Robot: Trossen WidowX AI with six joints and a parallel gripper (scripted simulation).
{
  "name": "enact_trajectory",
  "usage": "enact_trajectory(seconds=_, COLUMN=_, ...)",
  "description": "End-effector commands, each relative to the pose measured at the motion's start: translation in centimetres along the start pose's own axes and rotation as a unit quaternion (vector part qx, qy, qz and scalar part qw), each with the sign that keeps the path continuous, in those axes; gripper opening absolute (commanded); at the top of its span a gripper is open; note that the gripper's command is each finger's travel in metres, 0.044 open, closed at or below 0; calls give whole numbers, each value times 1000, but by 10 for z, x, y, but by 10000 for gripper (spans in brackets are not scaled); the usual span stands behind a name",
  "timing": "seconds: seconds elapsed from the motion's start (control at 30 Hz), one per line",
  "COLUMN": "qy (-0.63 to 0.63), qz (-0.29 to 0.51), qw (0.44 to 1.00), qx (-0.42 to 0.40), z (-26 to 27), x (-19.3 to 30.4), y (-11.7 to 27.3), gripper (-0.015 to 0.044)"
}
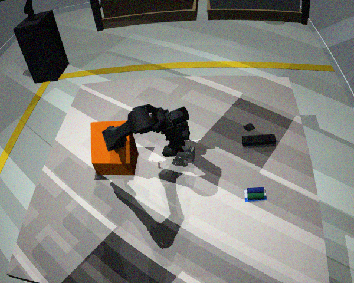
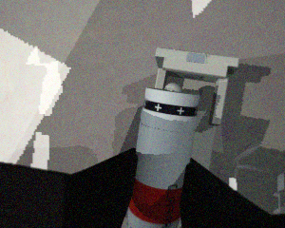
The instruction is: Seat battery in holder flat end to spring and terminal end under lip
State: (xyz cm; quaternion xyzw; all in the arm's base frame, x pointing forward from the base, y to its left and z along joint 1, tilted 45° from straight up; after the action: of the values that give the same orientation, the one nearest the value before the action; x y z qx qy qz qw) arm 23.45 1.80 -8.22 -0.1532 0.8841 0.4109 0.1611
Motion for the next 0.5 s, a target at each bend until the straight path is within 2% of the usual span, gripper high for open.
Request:
enact_trajectory(seconds=0.0, qy=-7, qz=18, qw=1000, qx=-14, z=4, x=-1, y=-2, gripper=78)
enact_trajectory(seconds=0.47, qy=-10, qz=56, qw=998, qx=-10, z=1, x=-6, y=-4, gripper=78)
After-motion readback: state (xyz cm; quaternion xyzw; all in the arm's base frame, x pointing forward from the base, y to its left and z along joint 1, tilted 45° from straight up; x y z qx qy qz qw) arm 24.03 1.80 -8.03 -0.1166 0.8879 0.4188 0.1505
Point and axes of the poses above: the point midway between the two fingers, 35 mm back from their tips, its own y axis back along the fingers, its own z axis across the jaws, x = y × z, the point moved 5 cm from there along y, back along the fingers, and after that the axes turned 1 degree about y, right-handed, at the moved point
